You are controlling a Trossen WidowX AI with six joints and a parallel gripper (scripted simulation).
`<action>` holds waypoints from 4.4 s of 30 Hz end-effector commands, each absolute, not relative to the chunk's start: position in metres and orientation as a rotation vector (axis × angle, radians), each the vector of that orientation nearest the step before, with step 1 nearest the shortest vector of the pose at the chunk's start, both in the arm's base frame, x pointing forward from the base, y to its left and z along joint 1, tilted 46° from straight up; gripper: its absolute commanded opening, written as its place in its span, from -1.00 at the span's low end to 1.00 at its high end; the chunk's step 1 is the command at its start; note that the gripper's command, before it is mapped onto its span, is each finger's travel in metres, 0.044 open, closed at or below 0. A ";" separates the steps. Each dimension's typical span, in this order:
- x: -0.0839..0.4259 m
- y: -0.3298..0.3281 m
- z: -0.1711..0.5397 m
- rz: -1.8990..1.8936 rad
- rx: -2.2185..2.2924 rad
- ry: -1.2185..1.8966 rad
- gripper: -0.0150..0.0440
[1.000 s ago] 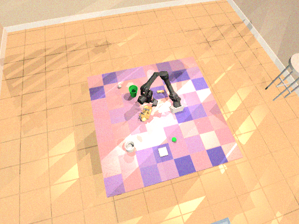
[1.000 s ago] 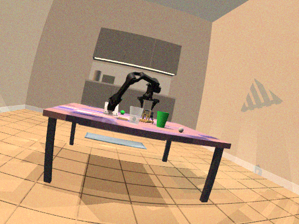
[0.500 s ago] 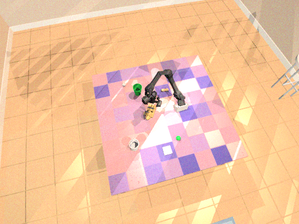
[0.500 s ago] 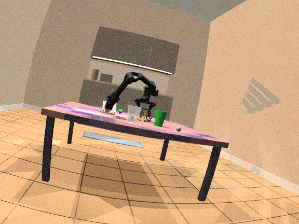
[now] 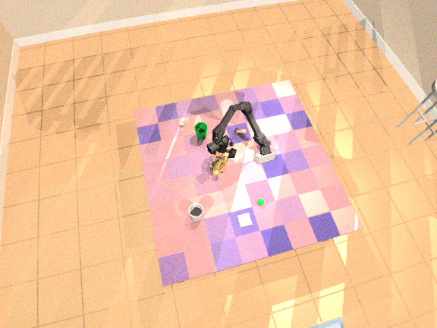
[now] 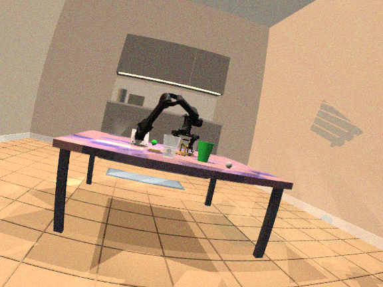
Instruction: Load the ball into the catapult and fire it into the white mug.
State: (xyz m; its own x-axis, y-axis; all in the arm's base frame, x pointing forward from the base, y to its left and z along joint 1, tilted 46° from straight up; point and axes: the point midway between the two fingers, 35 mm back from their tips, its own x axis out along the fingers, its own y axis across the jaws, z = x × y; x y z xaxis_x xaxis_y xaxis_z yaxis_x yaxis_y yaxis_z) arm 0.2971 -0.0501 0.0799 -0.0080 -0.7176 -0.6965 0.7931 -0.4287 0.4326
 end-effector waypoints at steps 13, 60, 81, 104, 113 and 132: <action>0.296 -0.062 0.069 -1.691 1.096 0.096 0.82; 0.300 0.083 -0.009 -1.453 0.539 0.679 -0.49; 0.306 0.088 -0.037 -1.408 0.449 0.750 -0.49; 0.305 0.065 -0.058 -1.418 0.448 0.748 -0.49; 0.305 0.065 -0.058 -1.418 0.448 0.748 -0.05; 0.305 0.136 0.011 -1.419 0.447 0.755 1.00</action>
